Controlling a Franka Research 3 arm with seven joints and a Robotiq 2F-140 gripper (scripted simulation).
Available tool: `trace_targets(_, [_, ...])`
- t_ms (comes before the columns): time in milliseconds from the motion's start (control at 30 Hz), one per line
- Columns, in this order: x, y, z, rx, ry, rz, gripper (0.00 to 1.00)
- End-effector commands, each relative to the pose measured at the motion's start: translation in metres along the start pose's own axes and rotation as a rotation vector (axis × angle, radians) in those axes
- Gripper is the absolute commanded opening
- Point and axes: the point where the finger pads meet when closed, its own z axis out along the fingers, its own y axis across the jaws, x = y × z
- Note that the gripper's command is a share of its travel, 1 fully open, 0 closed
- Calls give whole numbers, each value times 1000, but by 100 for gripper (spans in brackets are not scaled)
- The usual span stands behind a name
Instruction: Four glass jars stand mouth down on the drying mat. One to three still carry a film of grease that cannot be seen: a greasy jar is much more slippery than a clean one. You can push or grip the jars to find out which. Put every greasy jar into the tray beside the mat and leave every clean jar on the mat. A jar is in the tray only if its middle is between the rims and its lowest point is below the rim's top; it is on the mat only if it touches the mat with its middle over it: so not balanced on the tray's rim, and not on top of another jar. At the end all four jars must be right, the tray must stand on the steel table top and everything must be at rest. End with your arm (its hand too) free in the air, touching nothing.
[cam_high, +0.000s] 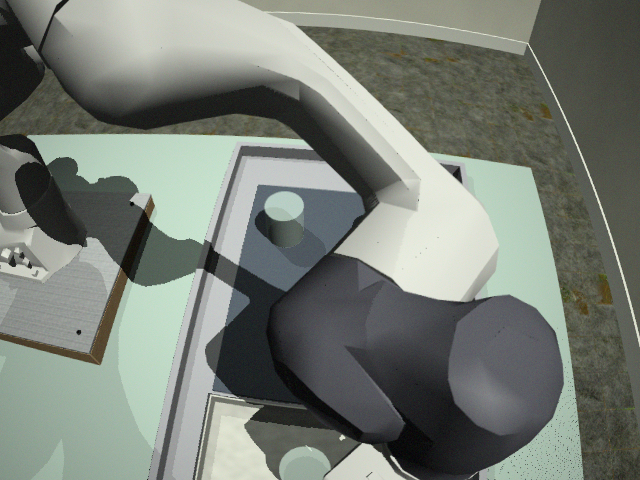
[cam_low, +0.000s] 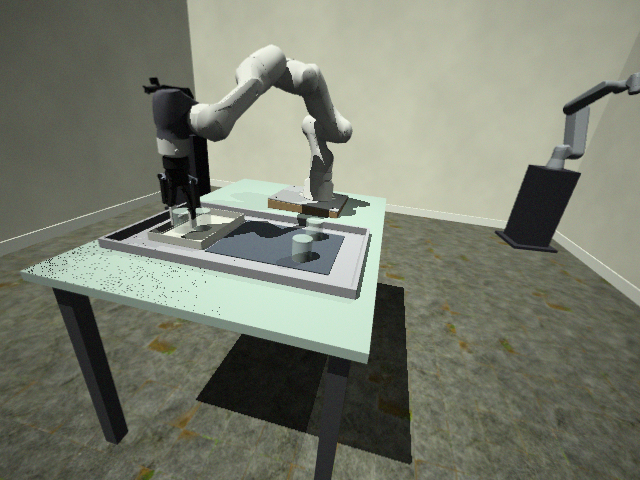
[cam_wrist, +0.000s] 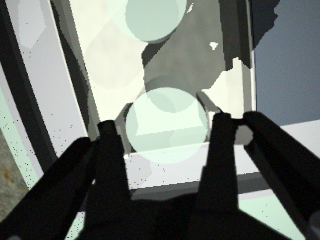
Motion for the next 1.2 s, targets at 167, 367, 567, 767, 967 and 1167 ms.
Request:
trace_targets(167, [-2, -1, 8, 0, -8, -1, 0])
trace_targets(367, [-2, -1, 16, 0, -8, -1, 0])
trace_targets(567, [-2, -1, 21, 0, -8, -1, 0])
trace_targets(767, [-2, -1, 24, 0, -8, -1, 0])
trace_targets(967, [-2, -1, 24, 0, -8, -1, 100])
trace_targets(1167, [-2, -1, 24, 0, -8, -1, 100])
